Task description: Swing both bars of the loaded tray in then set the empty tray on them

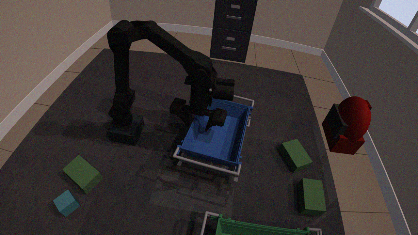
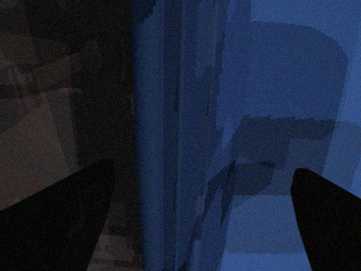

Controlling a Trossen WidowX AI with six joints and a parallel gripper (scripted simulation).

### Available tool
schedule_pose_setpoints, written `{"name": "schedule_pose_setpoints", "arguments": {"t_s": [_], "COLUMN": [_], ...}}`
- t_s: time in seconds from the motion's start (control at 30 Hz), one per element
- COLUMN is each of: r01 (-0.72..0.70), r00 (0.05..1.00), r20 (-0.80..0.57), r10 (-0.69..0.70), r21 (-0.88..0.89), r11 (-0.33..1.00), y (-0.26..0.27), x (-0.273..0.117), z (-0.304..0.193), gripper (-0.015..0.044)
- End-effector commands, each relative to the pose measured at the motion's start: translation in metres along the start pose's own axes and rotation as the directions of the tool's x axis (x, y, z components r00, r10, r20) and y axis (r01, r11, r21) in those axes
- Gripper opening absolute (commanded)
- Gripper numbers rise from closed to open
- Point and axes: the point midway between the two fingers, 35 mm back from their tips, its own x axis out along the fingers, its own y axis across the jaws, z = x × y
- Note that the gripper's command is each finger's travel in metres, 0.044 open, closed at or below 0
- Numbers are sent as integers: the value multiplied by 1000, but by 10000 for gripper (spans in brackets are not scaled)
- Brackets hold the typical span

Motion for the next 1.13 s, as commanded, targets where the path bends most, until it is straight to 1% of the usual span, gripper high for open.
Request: {"name": "schedule_pose_setpoints", "arguments": {"t_s": [0.0, 0.13, 0.43, 1.0, 1.1], "r01": [0, 0, 0, 0, 0], "r00": [1000, 1000, 1000, 1000, 1000], "r20": [1, 1, 0, 0, 0], "r10": [0, 0, 0, 0, 0], "r21": [0, 0, 0, 0, 0], "r11": [1000, 1000, 1000, 1000, 1000], "y": [0, 0, -1, -2, 0], "x": [0, 0, -5, -101, -110], "z": [0, 0, 0, 0, 0], "gripper": [381, 440, 440, 440, 440]}}
